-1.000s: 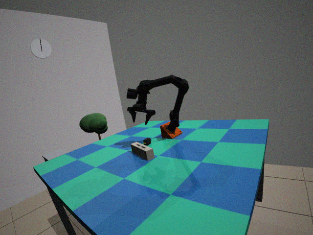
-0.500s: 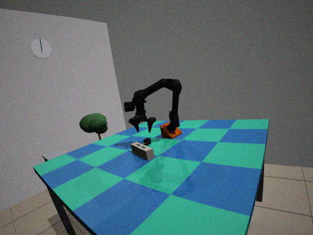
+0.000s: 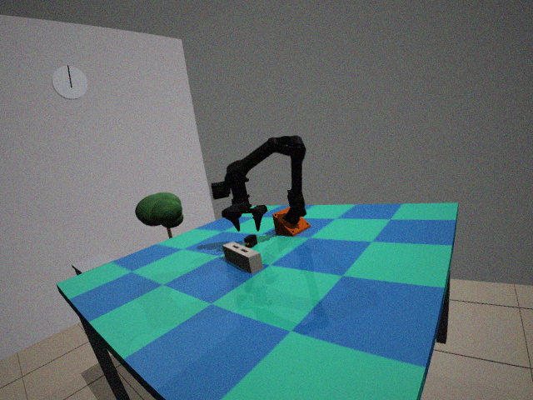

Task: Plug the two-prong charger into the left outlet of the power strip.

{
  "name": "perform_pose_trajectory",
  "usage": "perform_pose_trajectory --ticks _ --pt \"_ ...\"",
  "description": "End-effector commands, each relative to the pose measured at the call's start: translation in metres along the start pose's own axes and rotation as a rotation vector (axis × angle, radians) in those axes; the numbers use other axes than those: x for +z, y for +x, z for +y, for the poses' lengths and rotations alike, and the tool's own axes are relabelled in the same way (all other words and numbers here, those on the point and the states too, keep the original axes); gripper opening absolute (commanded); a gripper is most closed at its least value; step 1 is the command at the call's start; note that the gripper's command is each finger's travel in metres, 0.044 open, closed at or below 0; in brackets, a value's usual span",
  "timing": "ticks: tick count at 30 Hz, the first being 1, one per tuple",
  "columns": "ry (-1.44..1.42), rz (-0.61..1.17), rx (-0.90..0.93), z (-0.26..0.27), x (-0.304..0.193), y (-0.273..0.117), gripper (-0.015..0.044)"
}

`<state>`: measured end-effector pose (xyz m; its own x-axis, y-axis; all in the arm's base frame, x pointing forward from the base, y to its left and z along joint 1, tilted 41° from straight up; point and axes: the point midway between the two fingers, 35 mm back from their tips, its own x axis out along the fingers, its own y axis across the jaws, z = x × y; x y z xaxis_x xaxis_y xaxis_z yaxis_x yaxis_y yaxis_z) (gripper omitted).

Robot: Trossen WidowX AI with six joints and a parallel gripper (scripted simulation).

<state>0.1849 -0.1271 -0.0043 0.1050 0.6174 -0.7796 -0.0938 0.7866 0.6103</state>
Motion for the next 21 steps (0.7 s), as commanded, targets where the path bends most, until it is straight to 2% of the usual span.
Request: perform_pose_trajectory --ticks 1,21 --pt "0.006 0.000 0.008 0.002 -0.001 0.007 0.0440" --pt "0.006 0.000 0.008 0.001 0.002 0.034 0.0440"
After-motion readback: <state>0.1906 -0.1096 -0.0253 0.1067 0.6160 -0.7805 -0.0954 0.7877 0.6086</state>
